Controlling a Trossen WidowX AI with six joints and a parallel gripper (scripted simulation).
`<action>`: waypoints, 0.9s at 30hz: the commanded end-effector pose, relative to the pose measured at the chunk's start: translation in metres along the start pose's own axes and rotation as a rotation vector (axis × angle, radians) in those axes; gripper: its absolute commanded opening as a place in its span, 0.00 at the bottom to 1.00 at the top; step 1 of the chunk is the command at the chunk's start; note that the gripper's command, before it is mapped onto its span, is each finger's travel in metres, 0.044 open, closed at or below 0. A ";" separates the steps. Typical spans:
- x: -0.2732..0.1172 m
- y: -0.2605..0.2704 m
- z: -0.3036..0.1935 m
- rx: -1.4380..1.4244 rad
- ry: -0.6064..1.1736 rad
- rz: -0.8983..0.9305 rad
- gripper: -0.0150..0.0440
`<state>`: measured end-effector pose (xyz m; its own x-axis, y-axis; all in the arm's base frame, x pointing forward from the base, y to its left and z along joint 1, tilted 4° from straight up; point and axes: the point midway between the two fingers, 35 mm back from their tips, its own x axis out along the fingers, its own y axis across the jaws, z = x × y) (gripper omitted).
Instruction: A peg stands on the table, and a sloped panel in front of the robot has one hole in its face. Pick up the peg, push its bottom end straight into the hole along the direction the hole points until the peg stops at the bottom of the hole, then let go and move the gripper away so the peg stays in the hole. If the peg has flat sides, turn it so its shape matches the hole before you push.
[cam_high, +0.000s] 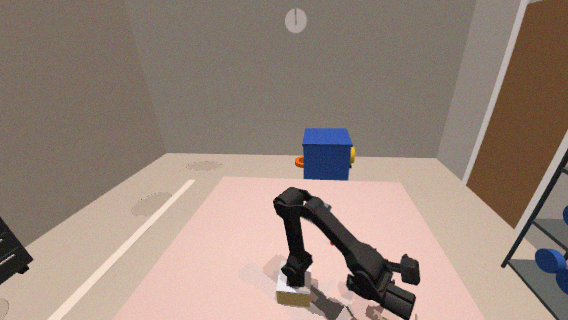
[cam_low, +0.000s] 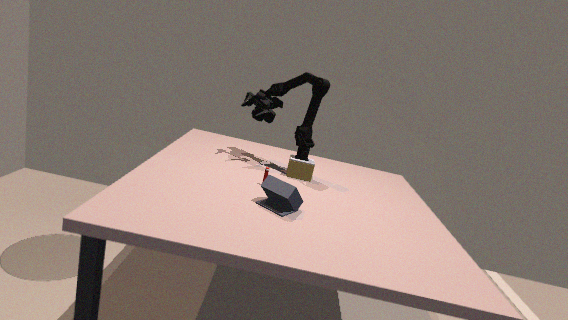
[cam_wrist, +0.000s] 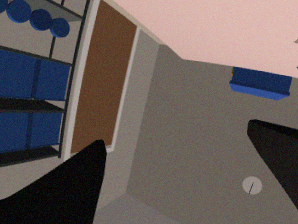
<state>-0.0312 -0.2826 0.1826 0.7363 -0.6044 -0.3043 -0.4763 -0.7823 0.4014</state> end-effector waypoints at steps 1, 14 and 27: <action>0.012 -0.005 0.002 -0.076 -0.019 -0.059 1.00; 0.047 -0.027 0.002 -0.348 -0.043 -0.244 1.00; 0.077 -0.051 0.001 -0.634 -0.029 -0.426 1.00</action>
<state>0.0407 -0.2887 0.1433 0.7832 -0.3208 -0.5326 0.1345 -0.7489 0.6489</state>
